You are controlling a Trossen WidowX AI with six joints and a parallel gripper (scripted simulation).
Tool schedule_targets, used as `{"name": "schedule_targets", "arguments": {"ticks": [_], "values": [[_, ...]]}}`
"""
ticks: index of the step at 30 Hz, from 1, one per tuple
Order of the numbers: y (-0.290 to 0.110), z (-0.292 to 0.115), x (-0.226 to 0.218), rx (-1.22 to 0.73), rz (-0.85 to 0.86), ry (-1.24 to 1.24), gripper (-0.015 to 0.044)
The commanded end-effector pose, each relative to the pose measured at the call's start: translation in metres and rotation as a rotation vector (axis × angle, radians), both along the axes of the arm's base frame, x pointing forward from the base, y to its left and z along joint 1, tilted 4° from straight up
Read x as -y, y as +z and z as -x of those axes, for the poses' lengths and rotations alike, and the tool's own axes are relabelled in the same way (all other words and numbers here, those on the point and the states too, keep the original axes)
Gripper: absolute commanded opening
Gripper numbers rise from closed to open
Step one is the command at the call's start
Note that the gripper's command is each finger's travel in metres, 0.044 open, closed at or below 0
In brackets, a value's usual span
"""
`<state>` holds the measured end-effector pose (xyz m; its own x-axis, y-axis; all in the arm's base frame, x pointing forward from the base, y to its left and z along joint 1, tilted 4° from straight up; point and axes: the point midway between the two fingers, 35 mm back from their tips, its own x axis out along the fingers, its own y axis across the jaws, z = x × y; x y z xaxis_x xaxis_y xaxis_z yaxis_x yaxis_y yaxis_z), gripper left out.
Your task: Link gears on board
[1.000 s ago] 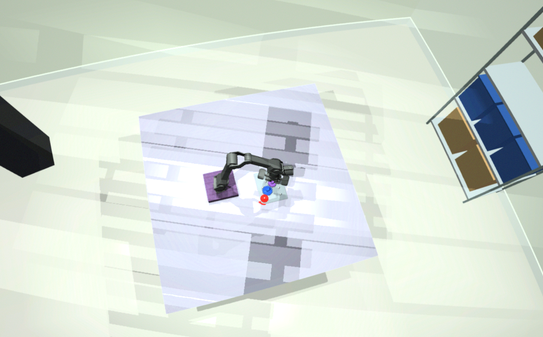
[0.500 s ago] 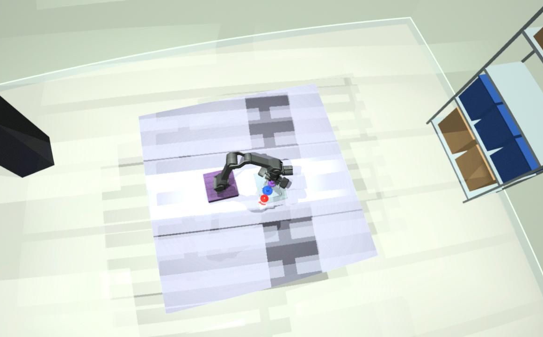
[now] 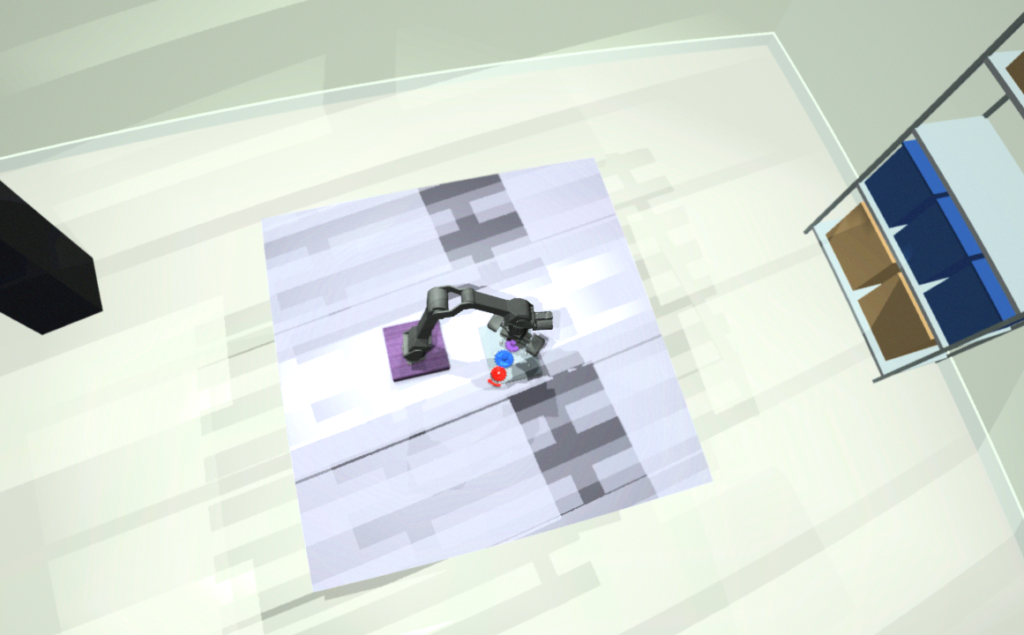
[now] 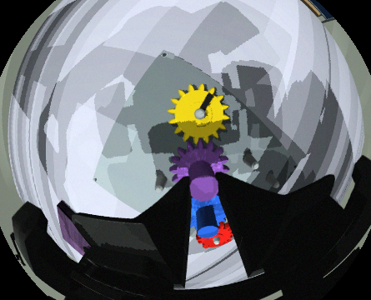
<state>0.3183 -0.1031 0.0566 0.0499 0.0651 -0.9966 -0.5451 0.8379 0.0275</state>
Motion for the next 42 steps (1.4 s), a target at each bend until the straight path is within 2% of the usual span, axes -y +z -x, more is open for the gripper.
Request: {"name": "schedule_targets", "arguments": {"ticks": [1,11,17,37,42], "values": [[-0.001,0.0022,-0.0002,0.002,0.005,0.071,0.0],[-0.0006,0.0009,0.0021,0.017,0.016,0.292,0.0],[-0.0005,0.0001,0.0001,0.019,0.017,0.327,0.0],[-0.0008,-0.0002,0.0016,-0.004,0.0,-0.035,0.0],[-0.0017,0.0003,-0.0003,-0.006,-0.001,-0.056,0.0]]}}
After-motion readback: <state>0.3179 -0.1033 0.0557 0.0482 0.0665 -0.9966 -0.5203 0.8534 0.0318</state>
